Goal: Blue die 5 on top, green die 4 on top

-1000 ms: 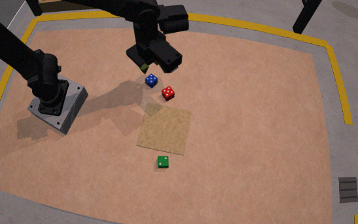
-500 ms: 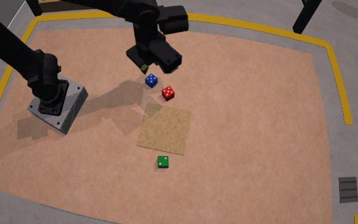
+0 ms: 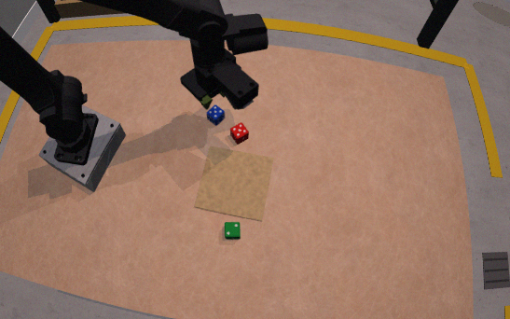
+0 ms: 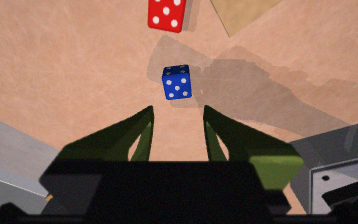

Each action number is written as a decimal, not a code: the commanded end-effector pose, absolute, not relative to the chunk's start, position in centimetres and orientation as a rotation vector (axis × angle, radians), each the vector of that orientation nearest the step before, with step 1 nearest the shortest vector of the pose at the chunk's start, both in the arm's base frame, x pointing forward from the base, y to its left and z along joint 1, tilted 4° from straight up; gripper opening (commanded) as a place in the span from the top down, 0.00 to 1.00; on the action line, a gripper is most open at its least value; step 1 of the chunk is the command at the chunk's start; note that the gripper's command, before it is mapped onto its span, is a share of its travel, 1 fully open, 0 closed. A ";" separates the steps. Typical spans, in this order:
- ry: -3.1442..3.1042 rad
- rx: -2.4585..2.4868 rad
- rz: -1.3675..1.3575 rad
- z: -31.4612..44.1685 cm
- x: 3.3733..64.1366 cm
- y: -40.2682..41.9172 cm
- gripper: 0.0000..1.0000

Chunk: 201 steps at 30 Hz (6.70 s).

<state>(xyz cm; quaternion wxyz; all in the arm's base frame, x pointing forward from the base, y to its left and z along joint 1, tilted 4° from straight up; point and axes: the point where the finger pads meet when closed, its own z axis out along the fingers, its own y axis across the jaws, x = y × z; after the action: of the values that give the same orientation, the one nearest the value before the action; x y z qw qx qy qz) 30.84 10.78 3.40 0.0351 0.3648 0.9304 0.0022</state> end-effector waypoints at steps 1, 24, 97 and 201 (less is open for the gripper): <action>2.837 1.151 0.012 2.6 31.5 10.4 0.55; 2.840 1.145 0.011 -0.1 31.6 10.4 0.55; 2.839 1.125 0.021 -0.1 32.2 10.5 0.55; 2.843 1.127 0.016 -3.9 32.2 10.3 0.74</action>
<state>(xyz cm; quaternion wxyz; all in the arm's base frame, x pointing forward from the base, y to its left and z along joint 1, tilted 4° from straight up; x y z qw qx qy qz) 31.41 10.64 -3.70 0.0345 0.3661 0.9299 0.0013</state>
